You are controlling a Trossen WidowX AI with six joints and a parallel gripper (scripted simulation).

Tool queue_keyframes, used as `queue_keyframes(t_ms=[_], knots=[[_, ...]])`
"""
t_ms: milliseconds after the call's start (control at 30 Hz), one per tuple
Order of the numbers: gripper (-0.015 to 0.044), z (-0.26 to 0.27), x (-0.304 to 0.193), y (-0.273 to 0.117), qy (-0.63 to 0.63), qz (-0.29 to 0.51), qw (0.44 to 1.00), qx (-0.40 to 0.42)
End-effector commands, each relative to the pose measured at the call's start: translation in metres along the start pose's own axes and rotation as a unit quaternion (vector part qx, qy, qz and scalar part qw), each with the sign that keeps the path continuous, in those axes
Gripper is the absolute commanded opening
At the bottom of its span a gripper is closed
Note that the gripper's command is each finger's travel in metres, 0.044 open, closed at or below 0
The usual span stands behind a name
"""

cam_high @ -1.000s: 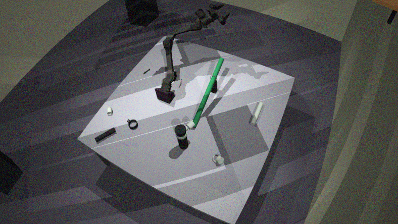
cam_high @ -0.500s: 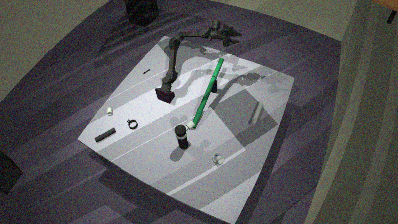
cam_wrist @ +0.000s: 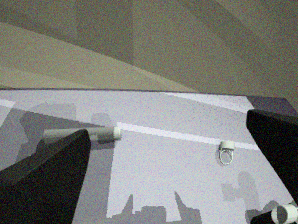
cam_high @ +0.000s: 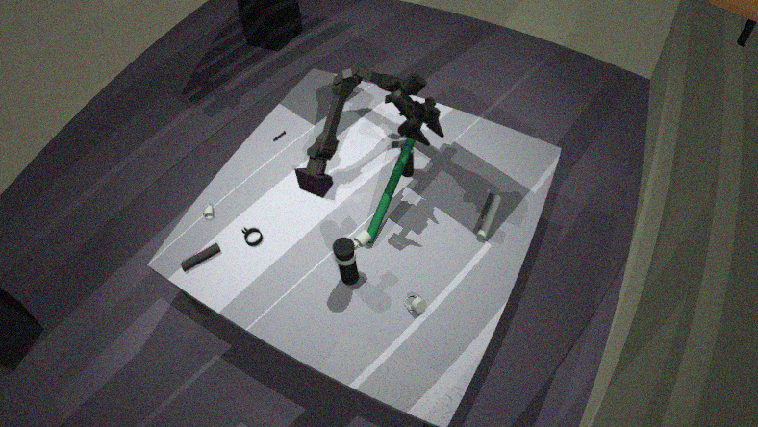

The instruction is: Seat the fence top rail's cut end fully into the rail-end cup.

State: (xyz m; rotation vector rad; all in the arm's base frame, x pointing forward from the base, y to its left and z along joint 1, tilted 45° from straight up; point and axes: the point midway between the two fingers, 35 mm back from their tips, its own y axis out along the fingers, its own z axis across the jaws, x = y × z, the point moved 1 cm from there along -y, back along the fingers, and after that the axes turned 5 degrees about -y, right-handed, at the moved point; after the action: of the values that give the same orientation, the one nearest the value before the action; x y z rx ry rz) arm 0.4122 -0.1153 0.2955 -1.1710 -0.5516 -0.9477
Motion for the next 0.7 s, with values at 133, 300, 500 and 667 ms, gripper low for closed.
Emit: queue_keyframes(t_ms=[133,300,500,667], knots=[[0.0440,-0.076,-0.096,0.013,0.018,0.172,0.984,0.033],[0.0440,-0.112,-0.164,-0.004,0.078,0.250,0.959,0.110],[0.0440,-0.122,-0.190,-0.017,0.119,0.262,0.945,0.156],[0.0440,-0.125,-0.191,-0.014,0.097,0.258,0.948,0.161]])
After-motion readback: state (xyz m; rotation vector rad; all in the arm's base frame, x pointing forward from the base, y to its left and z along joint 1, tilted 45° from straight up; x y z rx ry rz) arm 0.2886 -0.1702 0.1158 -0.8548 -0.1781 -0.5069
